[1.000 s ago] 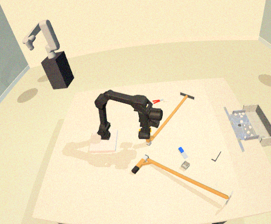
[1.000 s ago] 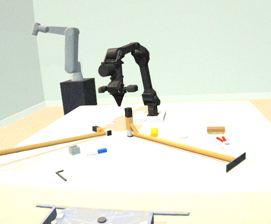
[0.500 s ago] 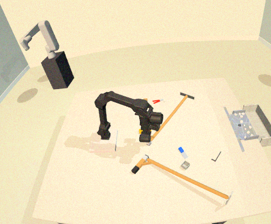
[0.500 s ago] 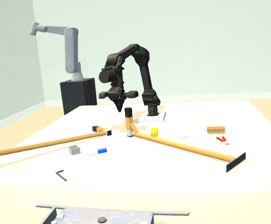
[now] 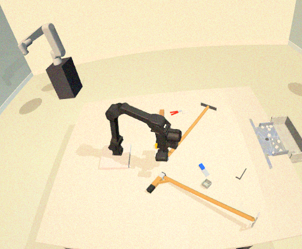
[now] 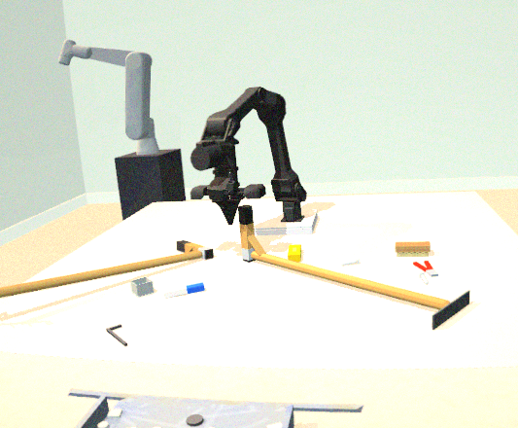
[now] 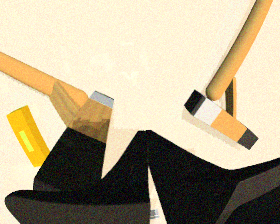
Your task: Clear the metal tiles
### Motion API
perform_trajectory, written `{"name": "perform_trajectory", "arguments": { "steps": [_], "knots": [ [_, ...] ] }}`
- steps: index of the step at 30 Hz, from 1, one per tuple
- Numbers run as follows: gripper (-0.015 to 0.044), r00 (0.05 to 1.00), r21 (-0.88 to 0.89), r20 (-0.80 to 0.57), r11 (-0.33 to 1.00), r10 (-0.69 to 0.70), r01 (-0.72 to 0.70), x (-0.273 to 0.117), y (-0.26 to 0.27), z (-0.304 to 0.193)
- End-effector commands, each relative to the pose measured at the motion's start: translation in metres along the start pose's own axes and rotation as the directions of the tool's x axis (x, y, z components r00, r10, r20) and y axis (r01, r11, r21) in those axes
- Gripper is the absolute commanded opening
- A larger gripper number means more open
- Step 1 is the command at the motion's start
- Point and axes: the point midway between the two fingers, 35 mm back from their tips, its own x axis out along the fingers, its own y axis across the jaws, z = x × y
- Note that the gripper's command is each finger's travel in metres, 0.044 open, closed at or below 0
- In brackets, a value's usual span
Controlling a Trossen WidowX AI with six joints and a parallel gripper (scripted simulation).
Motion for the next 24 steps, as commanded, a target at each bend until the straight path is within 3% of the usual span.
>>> {"name": "perform_trajectory", "arguments": {
  "steps": [1, 24],
  "knots": [
    [0.0, 1.0, -0.005, -0.01, 1.0, -0.001, 0.001, 0.01, 0.0, -0.004],
    [0.0, 1.0, -0.005, -0.01, 1.0, -0.003, 0.003, 0.018, -0.021, 0.001]
  ]
}}
